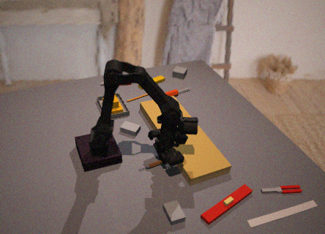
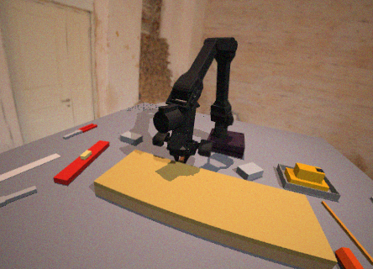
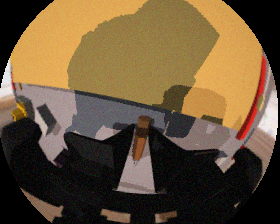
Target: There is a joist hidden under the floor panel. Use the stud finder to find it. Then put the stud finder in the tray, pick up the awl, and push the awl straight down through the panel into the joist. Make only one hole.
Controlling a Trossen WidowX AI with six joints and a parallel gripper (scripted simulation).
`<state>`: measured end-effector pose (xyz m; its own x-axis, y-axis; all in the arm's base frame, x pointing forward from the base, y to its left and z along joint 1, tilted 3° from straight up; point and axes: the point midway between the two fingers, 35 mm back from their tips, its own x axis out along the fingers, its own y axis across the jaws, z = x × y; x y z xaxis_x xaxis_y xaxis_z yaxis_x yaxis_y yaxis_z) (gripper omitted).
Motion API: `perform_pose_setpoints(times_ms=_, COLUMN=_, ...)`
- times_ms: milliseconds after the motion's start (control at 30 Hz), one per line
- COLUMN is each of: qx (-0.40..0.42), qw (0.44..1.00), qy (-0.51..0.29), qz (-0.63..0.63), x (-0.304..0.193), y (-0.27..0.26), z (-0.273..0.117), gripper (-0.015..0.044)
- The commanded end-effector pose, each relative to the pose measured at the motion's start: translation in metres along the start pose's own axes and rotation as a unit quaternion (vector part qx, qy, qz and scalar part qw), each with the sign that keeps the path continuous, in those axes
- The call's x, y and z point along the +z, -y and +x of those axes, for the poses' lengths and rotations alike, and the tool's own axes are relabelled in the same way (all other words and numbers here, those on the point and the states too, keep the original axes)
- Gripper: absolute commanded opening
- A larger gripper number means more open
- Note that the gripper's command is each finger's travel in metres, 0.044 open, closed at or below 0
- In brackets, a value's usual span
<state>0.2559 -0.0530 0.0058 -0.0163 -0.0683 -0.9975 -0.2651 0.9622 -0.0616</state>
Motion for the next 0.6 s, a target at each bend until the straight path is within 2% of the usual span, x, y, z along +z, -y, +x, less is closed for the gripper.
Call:
perform_pose_setpoints(times_ms=0, qx=-0.002, qw=1.000, qy=0.000, qz=-0.002, x=0.000, y=0.001, z=0.000, gripper=0.0053)
perform_pose_setpoints(times_ms=133, qx=-0.002, qw=1.000, qy=0.000, qz=-0.002, x=0.000, y=0.001, z=0.000, gripper=0.0026)
perform_pose_setpoints(times_ms=167, qx=-0.002, qw=1.000, qy=0.000, qz=-0.002, x=0.000, y=0.001, z=-0.001, gripper=0.0000)
perform_pose_setpoints(times_ms=300, qx=-0.002, qw=1.000, qy=0.000, qz=-0.002, x=0.002, y=0.002, z=-0.014, gripper=0.0000)
perform_pose_setpoints(times_ms=567, qx=-0.002, qw=1.000, qy=0.001, qz=-0.002, x=0.003, y=0.003, z=-0.066, gripper=0.0000)
